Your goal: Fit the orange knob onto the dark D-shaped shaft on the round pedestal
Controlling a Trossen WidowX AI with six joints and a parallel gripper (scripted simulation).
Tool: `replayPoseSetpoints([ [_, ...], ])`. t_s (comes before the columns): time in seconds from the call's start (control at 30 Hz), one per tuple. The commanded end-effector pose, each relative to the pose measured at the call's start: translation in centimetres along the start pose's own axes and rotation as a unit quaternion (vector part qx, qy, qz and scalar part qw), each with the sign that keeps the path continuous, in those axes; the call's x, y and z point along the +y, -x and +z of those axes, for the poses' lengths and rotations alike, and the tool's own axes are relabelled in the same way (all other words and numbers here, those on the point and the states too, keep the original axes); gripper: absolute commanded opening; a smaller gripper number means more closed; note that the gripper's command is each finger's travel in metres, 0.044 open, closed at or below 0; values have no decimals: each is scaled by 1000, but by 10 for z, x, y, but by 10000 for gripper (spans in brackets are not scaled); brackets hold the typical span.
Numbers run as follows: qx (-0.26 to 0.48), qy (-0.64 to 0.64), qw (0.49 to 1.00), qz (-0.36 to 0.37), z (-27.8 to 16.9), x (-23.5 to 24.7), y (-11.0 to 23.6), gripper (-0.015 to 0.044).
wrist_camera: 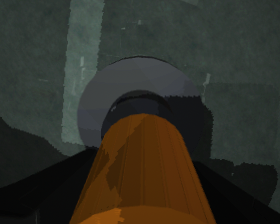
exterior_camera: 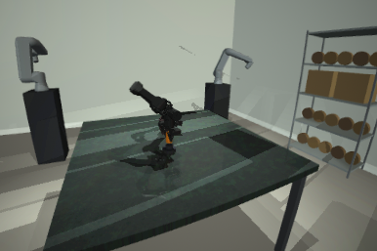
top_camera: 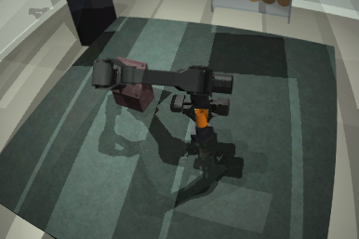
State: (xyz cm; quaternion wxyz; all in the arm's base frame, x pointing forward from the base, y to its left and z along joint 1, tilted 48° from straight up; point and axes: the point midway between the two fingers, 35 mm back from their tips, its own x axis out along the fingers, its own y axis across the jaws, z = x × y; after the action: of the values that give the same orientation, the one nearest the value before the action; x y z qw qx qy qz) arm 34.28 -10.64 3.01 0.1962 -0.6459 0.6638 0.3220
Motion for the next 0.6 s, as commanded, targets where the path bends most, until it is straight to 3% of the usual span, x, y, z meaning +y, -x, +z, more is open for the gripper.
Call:
replayPoseSetpoints([
  [0.0,2,3,1000,-1,0,1,0,0],
  [0.57,2,3,1000,-1,0,1,-1,0],
])
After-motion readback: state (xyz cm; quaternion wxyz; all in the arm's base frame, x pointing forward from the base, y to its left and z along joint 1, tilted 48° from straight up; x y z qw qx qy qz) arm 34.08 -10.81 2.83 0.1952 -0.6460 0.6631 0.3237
